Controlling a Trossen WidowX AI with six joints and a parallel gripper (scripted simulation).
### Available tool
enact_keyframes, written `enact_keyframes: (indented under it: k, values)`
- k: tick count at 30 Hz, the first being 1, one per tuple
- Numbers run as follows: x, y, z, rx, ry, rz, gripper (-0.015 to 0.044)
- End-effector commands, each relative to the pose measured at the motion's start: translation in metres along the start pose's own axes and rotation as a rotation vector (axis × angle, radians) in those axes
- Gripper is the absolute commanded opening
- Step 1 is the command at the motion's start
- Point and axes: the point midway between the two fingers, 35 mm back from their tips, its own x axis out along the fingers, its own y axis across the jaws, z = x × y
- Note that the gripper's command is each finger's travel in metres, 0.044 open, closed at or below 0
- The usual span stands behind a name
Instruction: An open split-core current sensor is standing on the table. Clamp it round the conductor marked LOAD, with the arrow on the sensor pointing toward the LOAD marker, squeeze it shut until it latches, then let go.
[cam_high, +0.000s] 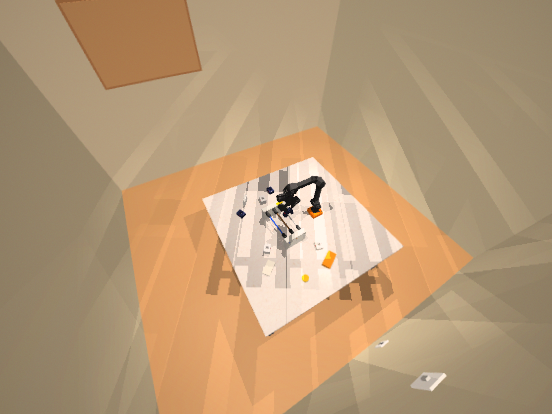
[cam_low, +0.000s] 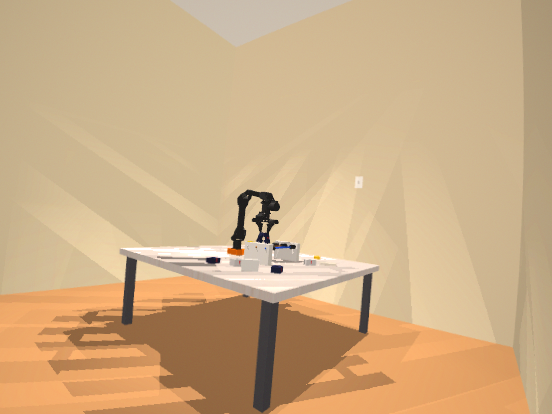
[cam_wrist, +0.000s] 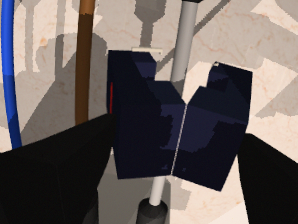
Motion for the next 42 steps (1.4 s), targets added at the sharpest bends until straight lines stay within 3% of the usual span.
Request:
enact_keyframes:
  k: [1,28,42]
  values:
    - [0.006,0.001,0.000,0.005,0.002,0.000,0.0000]
    - [0.049,-0.001,-0.001,0.005,0.002,0.000,0.0000]
    - [0.045,0.000,0.000,0.002,0.000,-0.002,0.0000]
